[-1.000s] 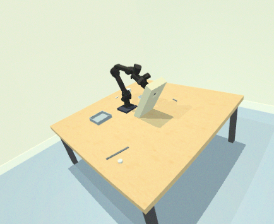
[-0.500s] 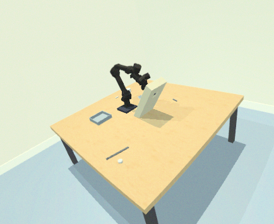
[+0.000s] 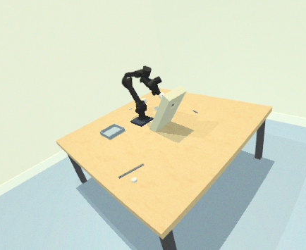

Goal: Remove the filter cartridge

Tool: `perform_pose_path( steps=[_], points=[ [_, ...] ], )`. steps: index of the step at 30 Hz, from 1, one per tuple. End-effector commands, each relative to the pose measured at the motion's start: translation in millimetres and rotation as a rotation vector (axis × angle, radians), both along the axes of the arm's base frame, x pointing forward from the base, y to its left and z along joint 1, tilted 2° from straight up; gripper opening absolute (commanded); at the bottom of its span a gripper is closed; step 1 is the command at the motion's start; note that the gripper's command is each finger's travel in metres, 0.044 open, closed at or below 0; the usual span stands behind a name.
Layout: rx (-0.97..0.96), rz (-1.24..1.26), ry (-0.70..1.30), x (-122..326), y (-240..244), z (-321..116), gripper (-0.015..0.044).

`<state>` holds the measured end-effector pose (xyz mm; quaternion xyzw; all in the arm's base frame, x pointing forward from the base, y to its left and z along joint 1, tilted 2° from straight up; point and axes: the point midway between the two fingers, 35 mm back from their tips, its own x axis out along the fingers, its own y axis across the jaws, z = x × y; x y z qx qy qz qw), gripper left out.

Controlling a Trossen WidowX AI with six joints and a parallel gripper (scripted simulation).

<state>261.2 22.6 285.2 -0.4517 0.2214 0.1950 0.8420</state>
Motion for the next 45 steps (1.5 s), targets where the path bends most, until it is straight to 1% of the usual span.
perform_pose_path(
  steps=[1,22,26,40,45],
  points=[
    [0.009,0.0,-0.001,-7,0,-6,0.0],
    [0.008,0.0,0.002,-35,-1,-67,0.0],
    [0.005,-0.004,0.012,-33,-2,-62,0.0102],
    [0.008,0.0,0.002,-35,-1,-65,0.0102],
    [0.009,0.0,0.0,-14,0,-20,0.0102]
  ],
)
